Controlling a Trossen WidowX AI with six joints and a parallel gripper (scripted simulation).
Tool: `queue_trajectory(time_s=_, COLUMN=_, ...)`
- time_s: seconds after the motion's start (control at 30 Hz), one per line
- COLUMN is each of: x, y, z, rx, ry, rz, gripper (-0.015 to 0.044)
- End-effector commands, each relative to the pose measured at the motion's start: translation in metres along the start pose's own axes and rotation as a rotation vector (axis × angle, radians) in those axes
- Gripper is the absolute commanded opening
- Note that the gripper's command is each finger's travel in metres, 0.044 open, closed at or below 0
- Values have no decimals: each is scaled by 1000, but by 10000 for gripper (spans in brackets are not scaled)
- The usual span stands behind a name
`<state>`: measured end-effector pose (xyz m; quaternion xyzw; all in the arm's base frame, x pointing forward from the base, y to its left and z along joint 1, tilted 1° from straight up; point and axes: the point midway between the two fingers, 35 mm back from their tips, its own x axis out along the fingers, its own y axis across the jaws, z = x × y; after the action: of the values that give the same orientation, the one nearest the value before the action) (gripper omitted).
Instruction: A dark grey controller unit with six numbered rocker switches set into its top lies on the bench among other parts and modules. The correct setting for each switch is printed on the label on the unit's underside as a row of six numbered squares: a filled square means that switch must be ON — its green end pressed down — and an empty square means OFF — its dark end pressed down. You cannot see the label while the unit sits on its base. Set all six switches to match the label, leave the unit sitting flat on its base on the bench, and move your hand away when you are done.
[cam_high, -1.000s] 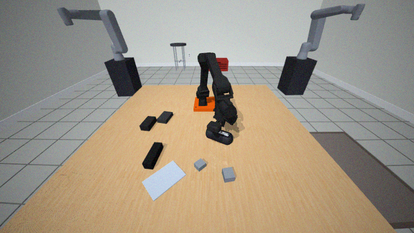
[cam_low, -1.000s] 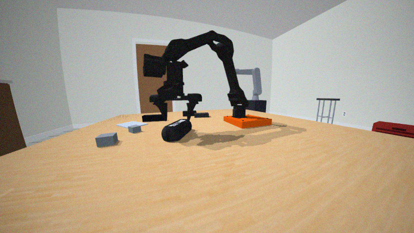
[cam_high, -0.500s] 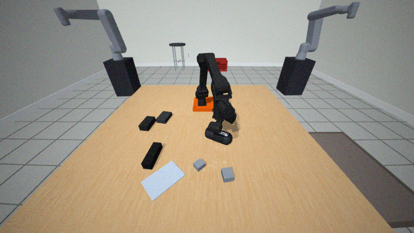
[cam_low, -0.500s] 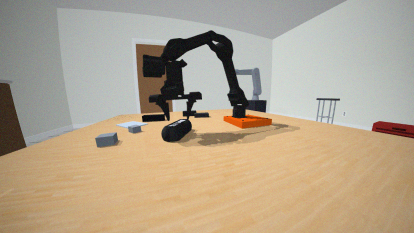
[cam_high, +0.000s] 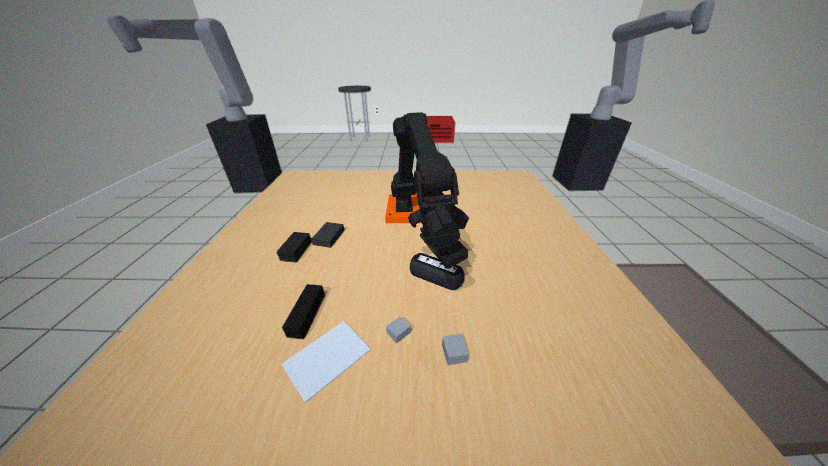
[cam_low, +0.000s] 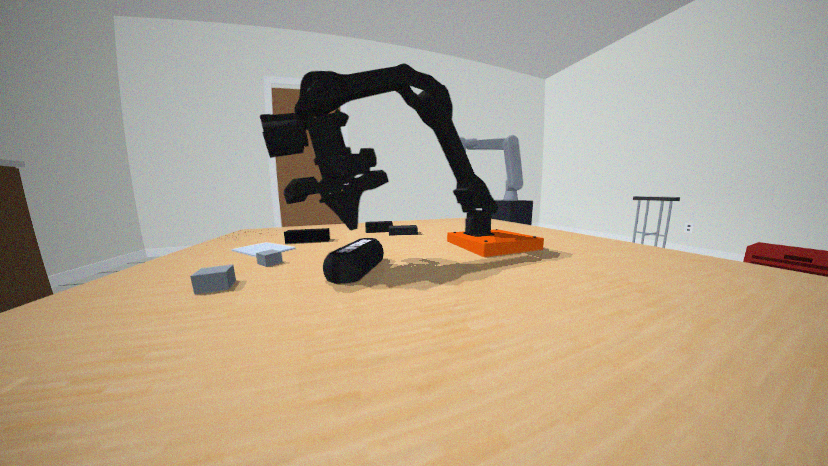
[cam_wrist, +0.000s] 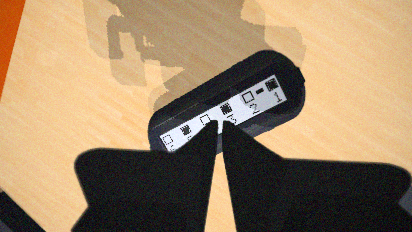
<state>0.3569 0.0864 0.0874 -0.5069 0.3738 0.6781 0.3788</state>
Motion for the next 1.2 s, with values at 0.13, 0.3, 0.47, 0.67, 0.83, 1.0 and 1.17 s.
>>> queue_trajectory(time_s=0.13, x=-16, y=-5, z=0, rx=-474, ry=-144, rz=10, gripper=0)
queue_trajectory(time_s=0.3, x=-16, y=-5, z=0, rx=-474, ry=-144, rz=10, gripper=0)
queue_trajectory(time_s=0.47, x=-16, y=-5, z=0, rx=-474, ry=-144, rz=10, gripper=0)
queue_trajectory(time_s=0.67, x=-16, y=-5, z=0, rx=-474, ry=-144, rz=10, gripper=0)
queue_trajectory(time_s=0.83, x=-16, y=-5, z=0, rx=-474, ry=-144, rz=10, gripper=0)
queue_trajectory(time_s=1.0, x=-13, y=-9, z=4, rx=-297, ry=-90, rz=18, gripper=131)
queue_trajectory(time_s=1.17, x=-8, y=-17, z=12, rx=66, ry=12, rz=-4, gripper=263)
